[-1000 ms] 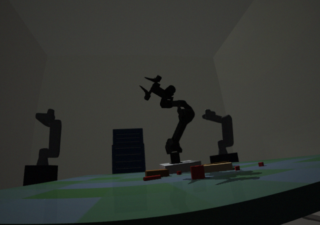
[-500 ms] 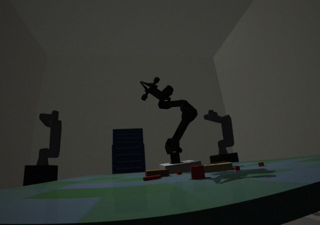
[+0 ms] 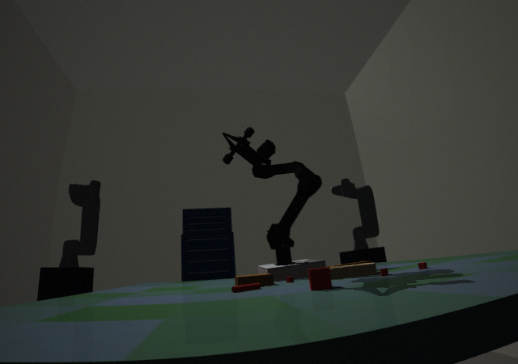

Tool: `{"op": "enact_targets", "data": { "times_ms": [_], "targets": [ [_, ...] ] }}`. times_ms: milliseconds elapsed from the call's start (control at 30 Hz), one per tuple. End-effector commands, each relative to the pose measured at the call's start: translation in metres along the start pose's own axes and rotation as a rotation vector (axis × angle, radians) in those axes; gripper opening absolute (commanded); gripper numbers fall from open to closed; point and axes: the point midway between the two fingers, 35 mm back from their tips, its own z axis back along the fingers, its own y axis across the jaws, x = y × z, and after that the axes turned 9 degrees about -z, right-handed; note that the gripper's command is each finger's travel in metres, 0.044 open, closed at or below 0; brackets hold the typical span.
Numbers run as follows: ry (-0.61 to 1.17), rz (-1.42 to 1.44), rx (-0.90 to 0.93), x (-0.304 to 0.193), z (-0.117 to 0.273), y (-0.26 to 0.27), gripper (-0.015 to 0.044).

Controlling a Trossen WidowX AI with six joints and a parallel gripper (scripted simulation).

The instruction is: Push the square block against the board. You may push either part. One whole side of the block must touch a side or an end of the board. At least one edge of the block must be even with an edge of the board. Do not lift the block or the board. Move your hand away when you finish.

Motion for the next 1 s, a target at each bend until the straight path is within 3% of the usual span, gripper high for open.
{"op": "enact_targets", "data": {
  "times_ms": [0,967],
  "targets": [
    [-0.005,-0.015,0.0,0.005,-0.004,-0.01,0.0],
    [0.066,-0.05,-0.036,-0.01,-0.04,-0.068,0.0]
  ]
}}
